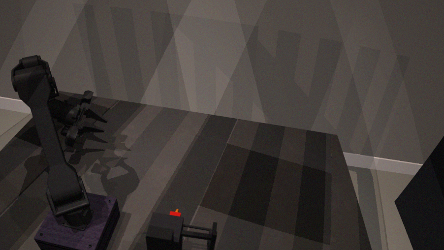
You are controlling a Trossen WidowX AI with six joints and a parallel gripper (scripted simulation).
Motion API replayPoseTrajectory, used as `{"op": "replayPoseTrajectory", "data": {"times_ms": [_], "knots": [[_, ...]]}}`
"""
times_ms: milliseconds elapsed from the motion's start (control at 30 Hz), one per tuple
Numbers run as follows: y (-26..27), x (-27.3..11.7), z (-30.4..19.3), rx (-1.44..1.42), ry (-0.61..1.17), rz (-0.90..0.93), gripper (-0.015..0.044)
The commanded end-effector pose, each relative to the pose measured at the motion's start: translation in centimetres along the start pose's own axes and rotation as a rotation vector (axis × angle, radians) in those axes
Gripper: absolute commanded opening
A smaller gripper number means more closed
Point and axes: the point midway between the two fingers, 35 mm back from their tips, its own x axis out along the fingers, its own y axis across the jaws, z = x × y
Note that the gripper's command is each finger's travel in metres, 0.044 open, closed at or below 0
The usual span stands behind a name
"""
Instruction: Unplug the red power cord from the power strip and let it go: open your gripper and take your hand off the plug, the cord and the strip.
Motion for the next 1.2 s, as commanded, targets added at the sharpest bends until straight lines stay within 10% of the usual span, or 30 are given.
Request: {"op": "replayPoseTrajectory", "data": {"times_ms": [0,667,1167], "knots": [[0.9,4.4,-2.6,0.068,-0.054,0.229,0.0160],[9.7,18.0,-14.4,0.553,-0.341,0.942,0.0160],[20.3,21.3,-22.5,1.058,-0.504,1.127,0.0160]]}}
